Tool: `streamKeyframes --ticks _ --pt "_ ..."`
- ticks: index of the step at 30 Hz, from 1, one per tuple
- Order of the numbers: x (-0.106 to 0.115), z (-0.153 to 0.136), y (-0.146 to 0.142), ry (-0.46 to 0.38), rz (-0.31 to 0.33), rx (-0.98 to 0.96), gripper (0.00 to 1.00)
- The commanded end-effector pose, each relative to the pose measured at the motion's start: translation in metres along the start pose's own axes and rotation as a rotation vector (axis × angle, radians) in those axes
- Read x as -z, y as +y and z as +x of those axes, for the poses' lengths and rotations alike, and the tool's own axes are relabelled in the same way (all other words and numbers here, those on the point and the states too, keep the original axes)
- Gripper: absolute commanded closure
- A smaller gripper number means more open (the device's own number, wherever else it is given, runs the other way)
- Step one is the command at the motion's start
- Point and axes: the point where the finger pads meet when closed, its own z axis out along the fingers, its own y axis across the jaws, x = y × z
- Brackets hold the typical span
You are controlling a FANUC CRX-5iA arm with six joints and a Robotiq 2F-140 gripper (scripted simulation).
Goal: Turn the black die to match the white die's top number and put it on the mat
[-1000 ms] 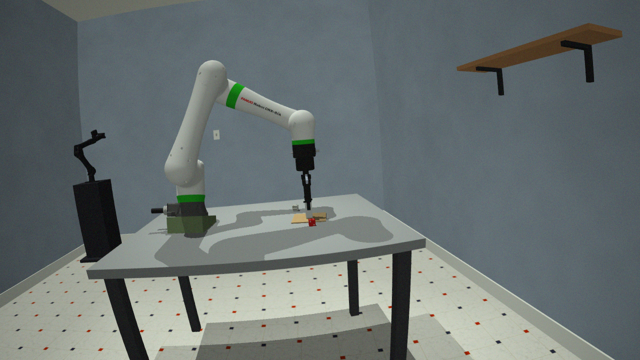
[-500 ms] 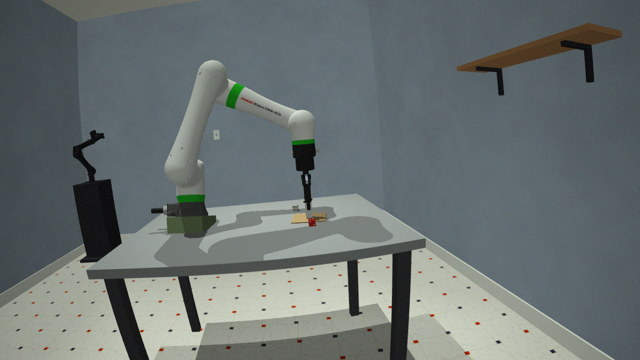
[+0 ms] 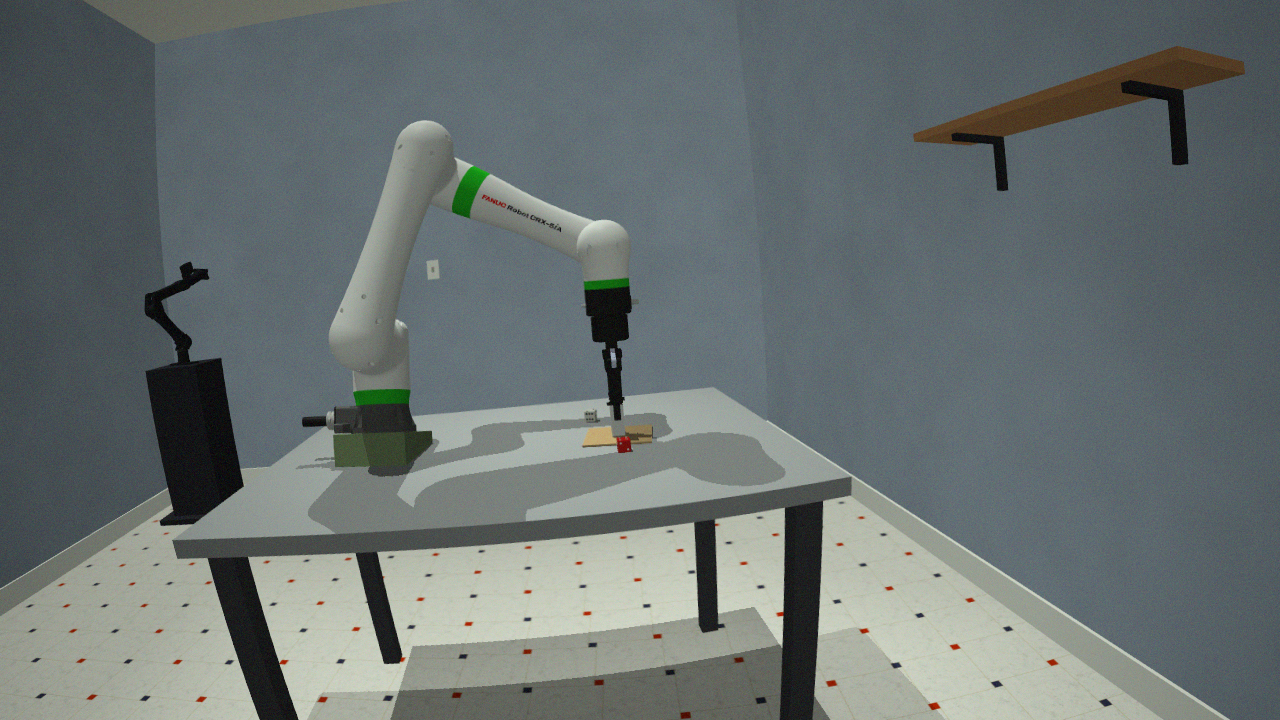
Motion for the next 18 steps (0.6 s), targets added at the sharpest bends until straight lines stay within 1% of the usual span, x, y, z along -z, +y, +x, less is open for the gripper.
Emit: streamKeyframes --ticks 1,5,6,8,9,11,12,18 --pt "0.0002 -0.0002 -0.0001 0.0 0.0 0.0 0.83" --pt "0.0002 -0.0002 -0.0001 0.0 0.0 0.0 0.83" --pt "0.0002 -0.0002 -0.0001 0.0 0.0 0.0 0.8" --pt "0.0002 -0.0002 -0.0001 0.0 0.0 0.0 0.8" --pt "0.0002 -0.0002 -0.0001 0.0 0.0 0.0 0.78" --pt "0.0002 -0.0002 -0.0001 0.0 0.0 0.0 0.78" --pt "0.0002 -0.0002 -0.0001 0.0 0.0 0.0 0.75" --pt "0.0002 -0.0002 -0.0001 0.0 0.0 0.0 0.75"
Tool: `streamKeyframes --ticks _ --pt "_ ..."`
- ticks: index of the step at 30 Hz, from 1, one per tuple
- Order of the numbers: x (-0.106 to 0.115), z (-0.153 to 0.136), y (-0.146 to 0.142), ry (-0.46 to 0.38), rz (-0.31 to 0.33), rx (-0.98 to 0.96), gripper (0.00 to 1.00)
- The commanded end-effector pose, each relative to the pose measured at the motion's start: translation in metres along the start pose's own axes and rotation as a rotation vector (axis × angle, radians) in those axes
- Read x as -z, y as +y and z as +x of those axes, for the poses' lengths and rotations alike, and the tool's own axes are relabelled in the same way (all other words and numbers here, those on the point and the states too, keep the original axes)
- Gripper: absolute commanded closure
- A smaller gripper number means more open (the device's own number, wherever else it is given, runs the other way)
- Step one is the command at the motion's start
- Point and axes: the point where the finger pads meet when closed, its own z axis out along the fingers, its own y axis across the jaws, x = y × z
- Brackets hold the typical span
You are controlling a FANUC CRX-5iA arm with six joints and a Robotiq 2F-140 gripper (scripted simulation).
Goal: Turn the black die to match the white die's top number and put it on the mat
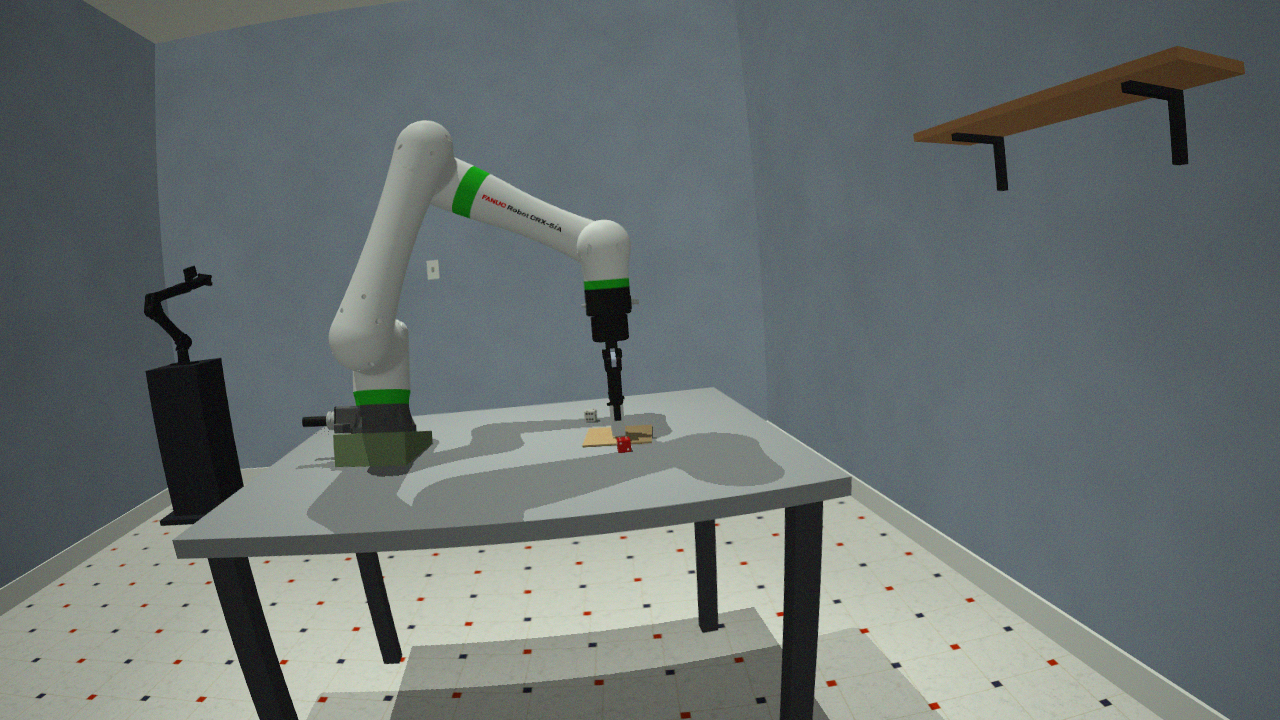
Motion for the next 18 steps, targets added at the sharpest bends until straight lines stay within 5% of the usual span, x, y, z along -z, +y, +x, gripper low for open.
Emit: streamKeyframes --ticks 1,10,18 --pt "0.0 0.0 0.0 0.0 0.0 0.0 0.75" --pt "0.005 0.0 0.0 0.0 0.0 0.0 0.75" --pt "0.04 0.0 0.0 0.0 0.0 0.0 0.75"
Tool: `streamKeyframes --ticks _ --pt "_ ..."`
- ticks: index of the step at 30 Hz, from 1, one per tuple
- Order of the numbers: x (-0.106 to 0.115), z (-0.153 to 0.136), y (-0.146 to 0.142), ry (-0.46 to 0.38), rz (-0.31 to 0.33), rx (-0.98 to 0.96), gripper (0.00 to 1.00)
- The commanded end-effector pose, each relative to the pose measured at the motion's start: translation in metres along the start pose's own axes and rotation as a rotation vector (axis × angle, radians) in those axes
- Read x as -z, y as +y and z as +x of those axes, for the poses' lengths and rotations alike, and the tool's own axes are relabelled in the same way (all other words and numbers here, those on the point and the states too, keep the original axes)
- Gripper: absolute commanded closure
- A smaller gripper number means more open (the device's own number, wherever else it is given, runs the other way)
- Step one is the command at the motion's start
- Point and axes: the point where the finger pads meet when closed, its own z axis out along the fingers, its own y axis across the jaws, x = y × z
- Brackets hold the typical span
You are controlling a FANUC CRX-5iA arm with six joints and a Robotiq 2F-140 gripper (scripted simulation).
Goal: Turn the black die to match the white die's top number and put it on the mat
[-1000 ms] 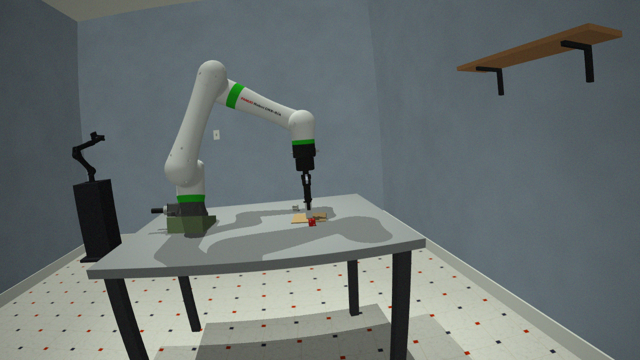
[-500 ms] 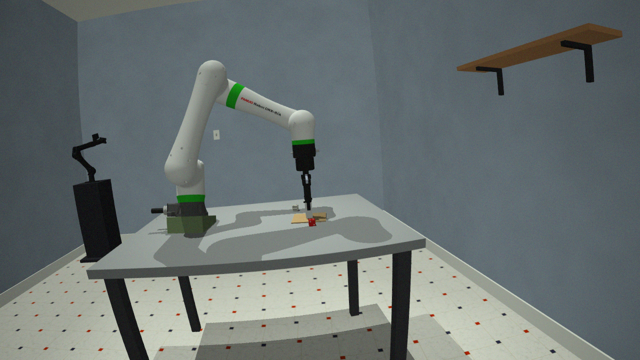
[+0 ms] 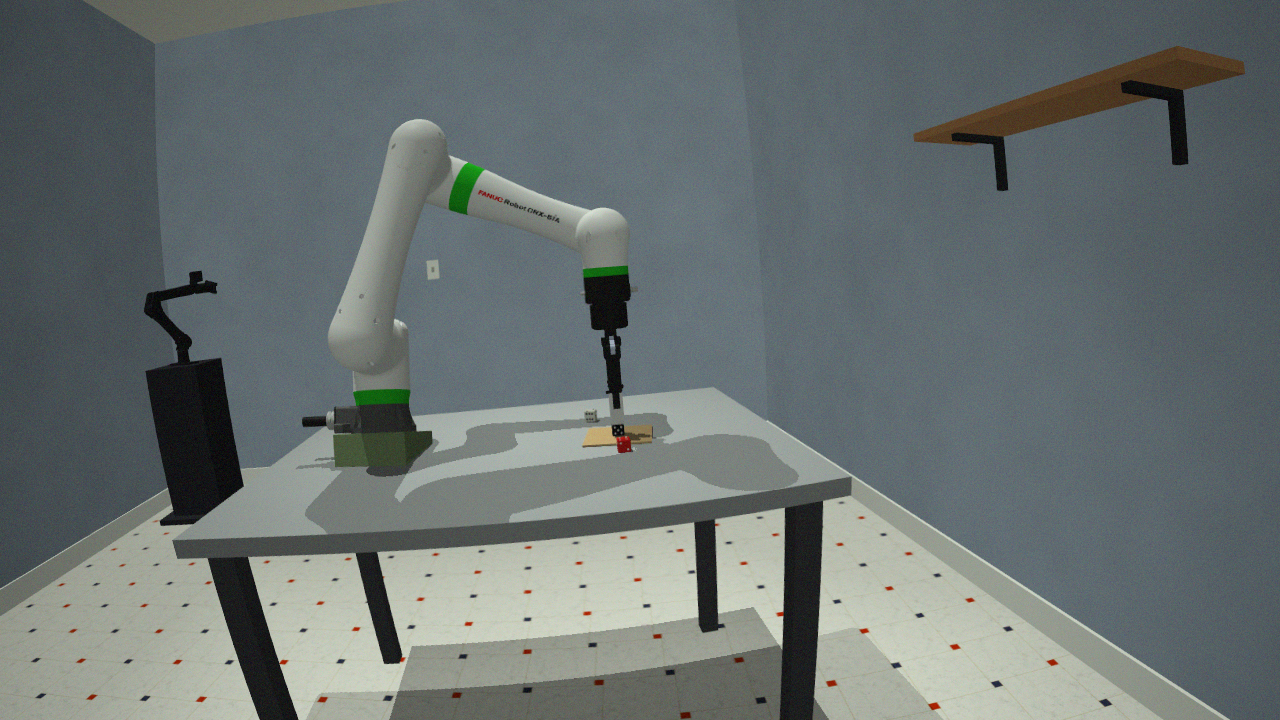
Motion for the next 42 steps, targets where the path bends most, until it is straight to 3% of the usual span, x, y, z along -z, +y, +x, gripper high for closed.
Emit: streamKeyframes --ticks 1,3,12,20,21,42 --pt "0.02 0.0 0.0 0.0 0.0 0.0 0.75" --pt "0.02 0.0 0.0 0.0 0.0 0.0 0.75" --pt "0.06 0.0 0.0 0.0 0.0 0.0 0.75" --pt "0.065 0.0 0.0 0.0 0.0 0.0 0.75" --pt "0.065 0.0 0.0 0.0 0.0 0.0 0.0" --pt "0.065 0.0 0.0 0.0 0.0 0.005 0.0"
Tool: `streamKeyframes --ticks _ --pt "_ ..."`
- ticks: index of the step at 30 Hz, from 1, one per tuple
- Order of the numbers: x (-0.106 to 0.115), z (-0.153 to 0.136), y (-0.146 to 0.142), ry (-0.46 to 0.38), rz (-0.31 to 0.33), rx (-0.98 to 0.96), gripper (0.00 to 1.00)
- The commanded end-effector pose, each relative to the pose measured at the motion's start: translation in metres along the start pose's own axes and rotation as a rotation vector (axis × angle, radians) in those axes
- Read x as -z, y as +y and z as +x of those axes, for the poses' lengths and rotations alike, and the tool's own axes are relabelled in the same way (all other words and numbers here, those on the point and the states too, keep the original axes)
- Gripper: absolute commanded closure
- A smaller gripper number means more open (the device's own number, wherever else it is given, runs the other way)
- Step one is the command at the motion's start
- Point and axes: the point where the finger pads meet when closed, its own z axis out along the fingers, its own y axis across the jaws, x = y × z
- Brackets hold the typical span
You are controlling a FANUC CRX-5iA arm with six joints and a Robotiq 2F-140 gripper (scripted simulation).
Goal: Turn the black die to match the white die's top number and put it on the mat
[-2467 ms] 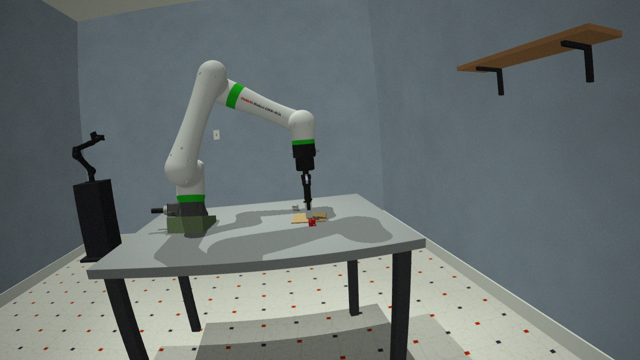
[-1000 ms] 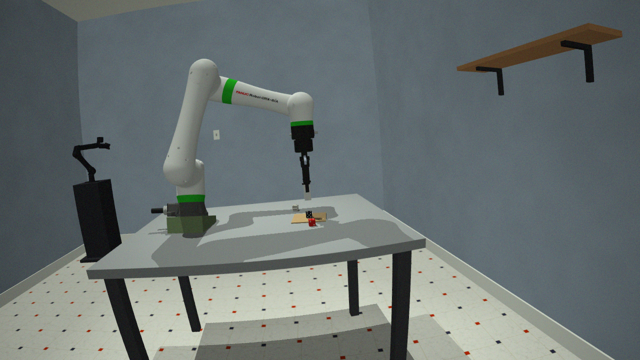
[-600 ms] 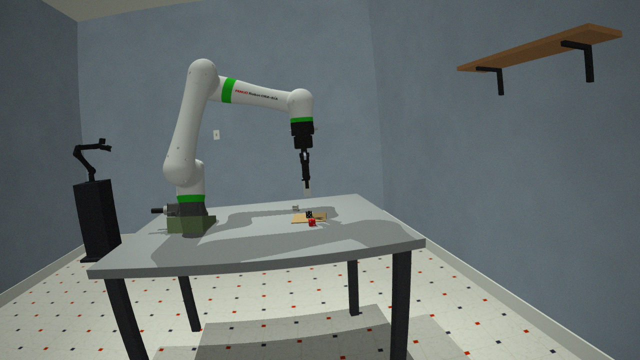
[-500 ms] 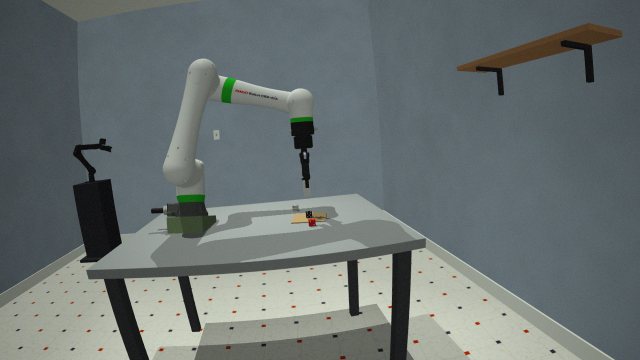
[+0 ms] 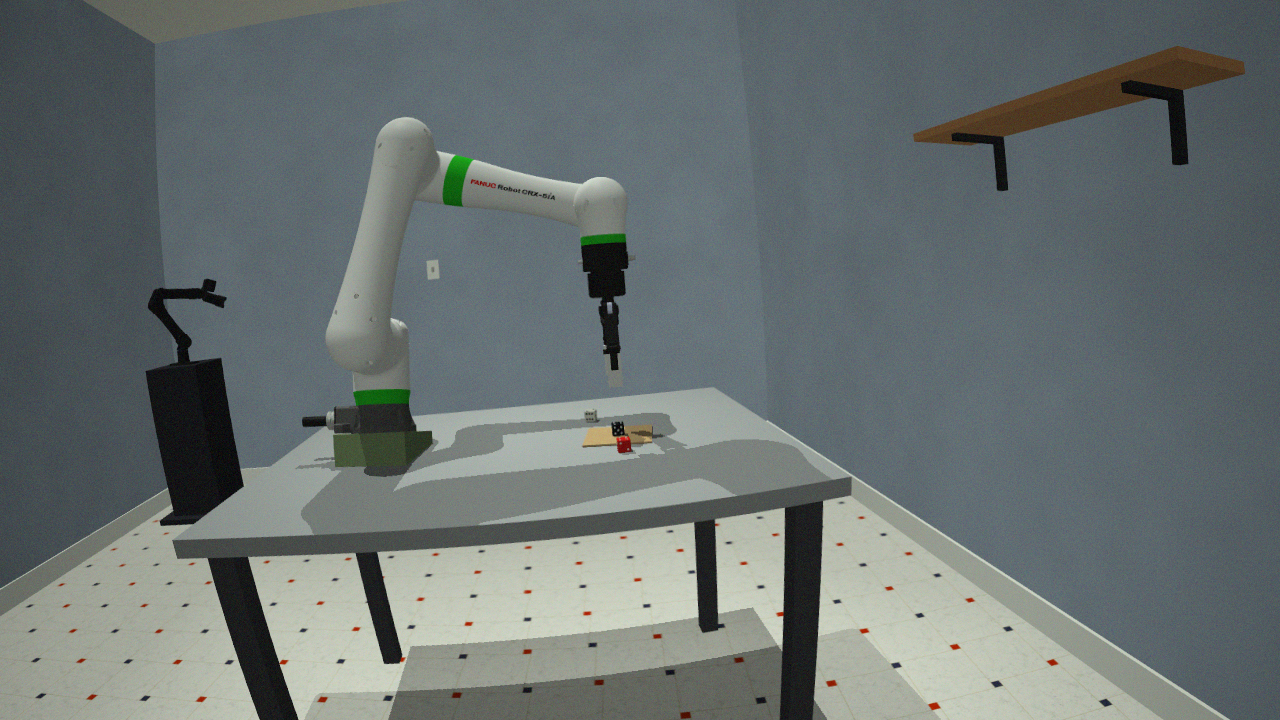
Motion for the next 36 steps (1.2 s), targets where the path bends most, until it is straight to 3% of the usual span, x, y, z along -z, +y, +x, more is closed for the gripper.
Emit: streamKeyframes --ticks 1,36 --pt "0.0001 -0.0002 0.0 0.0 0.0 0.016 0.0" --pt "-0.005 0.0001 0.0006 0.0 0.0 1.087 0.0"
